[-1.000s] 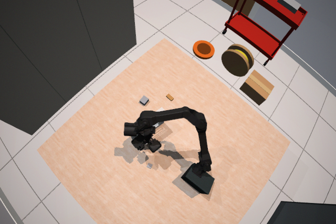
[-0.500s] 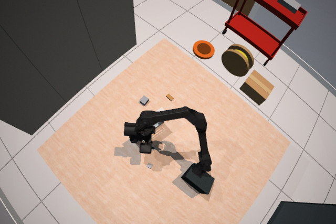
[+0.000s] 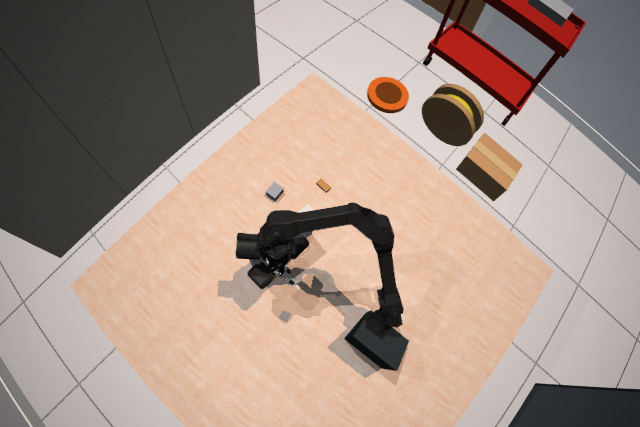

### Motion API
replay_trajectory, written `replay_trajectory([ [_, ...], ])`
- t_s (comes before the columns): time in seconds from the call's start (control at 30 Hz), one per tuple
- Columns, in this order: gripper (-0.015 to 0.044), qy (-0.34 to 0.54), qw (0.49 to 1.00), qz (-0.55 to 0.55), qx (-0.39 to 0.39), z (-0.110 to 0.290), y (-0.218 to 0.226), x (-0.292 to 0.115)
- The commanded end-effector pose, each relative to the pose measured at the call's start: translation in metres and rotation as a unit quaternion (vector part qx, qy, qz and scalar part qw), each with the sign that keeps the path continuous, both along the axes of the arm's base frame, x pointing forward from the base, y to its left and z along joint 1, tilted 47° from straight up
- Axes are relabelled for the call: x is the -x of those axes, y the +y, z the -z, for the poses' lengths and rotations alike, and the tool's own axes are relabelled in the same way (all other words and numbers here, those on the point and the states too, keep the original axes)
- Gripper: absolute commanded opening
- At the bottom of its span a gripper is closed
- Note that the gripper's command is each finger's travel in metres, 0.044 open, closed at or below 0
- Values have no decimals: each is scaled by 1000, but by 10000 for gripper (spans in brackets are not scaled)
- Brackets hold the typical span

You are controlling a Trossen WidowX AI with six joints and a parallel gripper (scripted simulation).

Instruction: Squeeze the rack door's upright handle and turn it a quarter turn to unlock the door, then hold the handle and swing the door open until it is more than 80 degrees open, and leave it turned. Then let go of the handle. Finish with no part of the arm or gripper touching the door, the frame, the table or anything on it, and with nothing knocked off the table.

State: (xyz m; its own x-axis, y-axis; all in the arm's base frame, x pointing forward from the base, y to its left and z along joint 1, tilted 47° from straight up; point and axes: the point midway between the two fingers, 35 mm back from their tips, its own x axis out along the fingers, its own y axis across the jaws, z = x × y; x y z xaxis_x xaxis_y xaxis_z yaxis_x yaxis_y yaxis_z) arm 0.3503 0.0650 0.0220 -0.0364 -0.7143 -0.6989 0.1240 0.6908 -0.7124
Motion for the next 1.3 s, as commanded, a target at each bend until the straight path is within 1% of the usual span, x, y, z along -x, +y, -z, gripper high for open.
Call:
replay_trajectory([
  [0.0,287,-79,994,74,5,0,0,-1],
  [0.2,287,-183,967,176,10,0,0,-1],
  [0.43,287,-300,909,290,15,0,0,-1],
  [0.57,287,-363,863,351,18,0,0,-1],
  [0.73,287,-436,794,423,22,0,0,-1],
  [1.1,287,-570,605,555,28,0,0,-1],
  [1.17,287,-577,592,562,28,0,0,-1],
  [1.27,287,-577,592,562,28,0,0,-1],
])
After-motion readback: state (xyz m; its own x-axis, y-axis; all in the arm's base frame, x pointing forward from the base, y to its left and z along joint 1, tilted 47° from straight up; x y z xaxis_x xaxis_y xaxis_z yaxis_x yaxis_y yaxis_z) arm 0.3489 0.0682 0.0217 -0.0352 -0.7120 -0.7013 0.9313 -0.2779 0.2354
